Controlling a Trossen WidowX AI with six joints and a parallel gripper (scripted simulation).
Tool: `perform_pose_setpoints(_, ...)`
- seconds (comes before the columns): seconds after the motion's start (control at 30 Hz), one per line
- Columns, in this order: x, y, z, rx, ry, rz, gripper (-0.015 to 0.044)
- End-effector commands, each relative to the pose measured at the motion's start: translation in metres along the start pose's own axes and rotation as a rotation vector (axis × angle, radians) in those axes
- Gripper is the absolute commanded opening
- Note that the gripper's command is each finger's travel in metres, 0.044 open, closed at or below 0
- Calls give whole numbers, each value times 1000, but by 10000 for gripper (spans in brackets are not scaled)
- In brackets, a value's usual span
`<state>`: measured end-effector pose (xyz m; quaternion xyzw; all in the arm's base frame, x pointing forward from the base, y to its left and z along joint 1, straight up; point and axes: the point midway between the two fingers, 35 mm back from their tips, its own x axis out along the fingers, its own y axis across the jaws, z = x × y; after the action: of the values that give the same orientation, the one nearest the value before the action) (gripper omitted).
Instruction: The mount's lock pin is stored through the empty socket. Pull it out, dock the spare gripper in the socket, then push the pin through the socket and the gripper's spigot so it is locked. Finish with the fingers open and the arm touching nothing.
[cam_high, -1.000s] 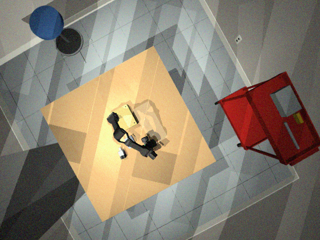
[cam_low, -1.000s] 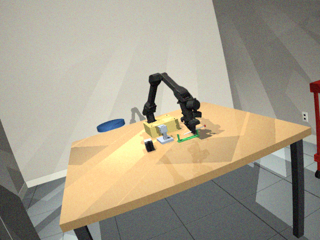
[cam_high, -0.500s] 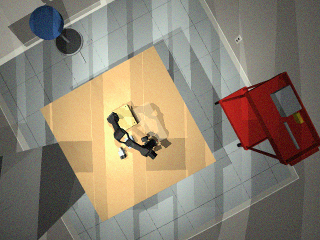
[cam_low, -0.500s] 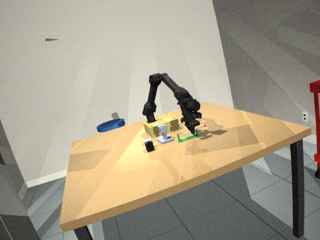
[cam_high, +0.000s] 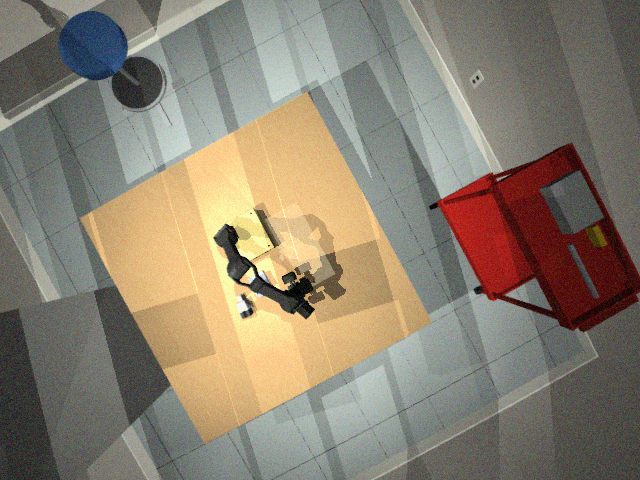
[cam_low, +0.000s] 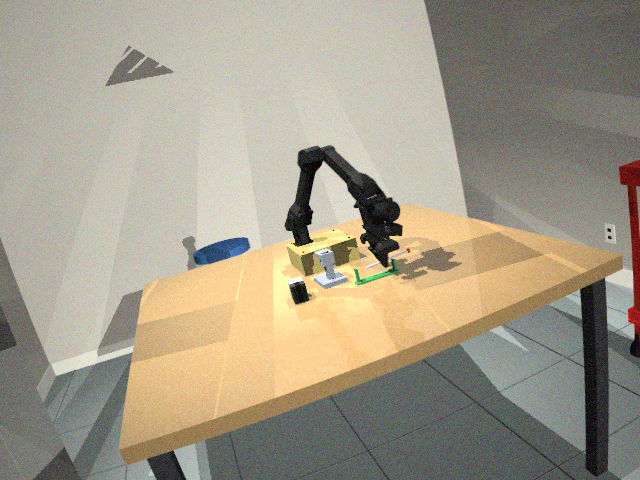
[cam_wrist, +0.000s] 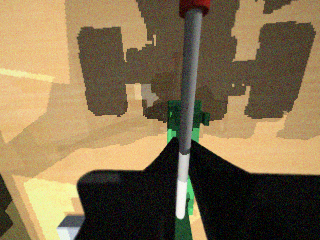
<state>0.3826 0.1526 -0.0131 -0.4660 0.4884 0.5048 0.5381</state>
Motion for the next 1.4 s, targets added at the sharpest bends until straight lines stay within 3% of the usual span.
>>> perform_pose_setpoints(0.0,-10,-1,1,0,-2,-4,0)
perform_pose_setpoints(0.73,-21,7,-2,3,15,34,0)
perform_pose_setpoints(1.37,-38,-4,-55,-2,19,32,0)
